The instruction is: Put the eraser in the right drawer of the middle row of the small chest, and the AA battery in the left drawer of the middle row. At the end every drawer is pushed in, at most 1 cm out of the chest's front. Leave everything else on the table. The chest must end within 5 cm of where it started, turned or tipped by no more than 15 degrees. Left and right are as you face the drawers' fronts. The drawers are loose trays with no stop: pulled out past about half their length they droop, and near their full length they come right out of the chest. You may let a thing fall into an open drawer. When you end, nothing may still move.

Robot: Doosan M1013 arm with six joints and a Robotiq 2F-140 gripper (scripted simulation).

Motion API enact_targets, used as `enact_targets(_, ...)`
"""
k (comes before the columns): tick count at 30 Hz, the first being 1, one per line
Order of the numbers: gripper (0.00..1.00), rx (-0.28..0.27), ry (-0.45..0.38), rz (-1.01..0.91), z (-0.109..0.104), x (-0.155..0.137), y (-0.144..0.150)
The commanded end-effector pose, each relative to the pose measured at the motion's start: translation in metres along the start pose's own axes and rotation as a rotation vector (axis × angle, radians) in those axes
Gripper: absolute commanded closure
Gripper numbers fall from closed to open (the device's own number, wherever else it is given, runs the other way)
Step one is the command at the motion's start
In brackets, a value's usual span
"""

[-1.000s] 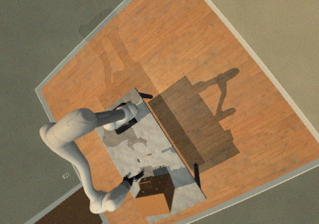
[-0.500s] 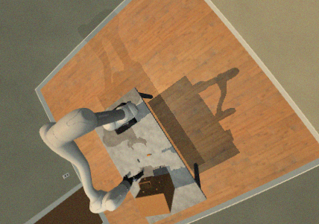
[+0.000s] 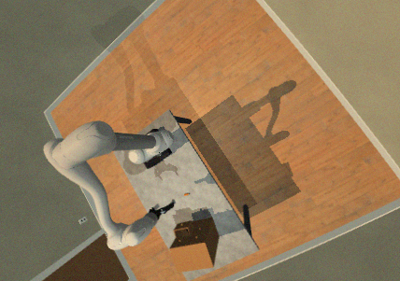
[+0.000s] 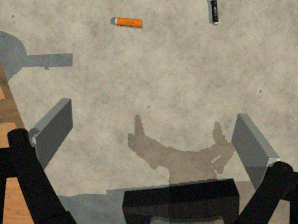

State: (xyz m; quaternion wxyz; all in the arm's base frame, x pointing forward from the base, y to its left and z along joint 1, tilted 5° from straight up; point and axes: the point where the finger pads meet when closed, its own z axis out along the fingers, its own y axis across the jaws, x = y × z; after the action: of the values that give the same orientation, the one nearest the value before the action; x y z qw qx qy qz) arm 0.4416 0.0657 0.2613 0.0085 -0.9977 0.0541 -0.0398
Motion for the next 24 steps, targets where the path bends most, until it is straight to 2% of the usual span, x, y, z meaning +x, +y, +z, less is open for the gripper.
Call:
enact_targets(1,0.0,0.004,0.008,0.004,0.001,-0.001,0.001)
enact_targets(13,0.0,0.004,0.068,0.004,0.006,0.004,0.001)
enact_targets(24,0.0,0.003,0.243,0.004,0.02,0.019,0.001)
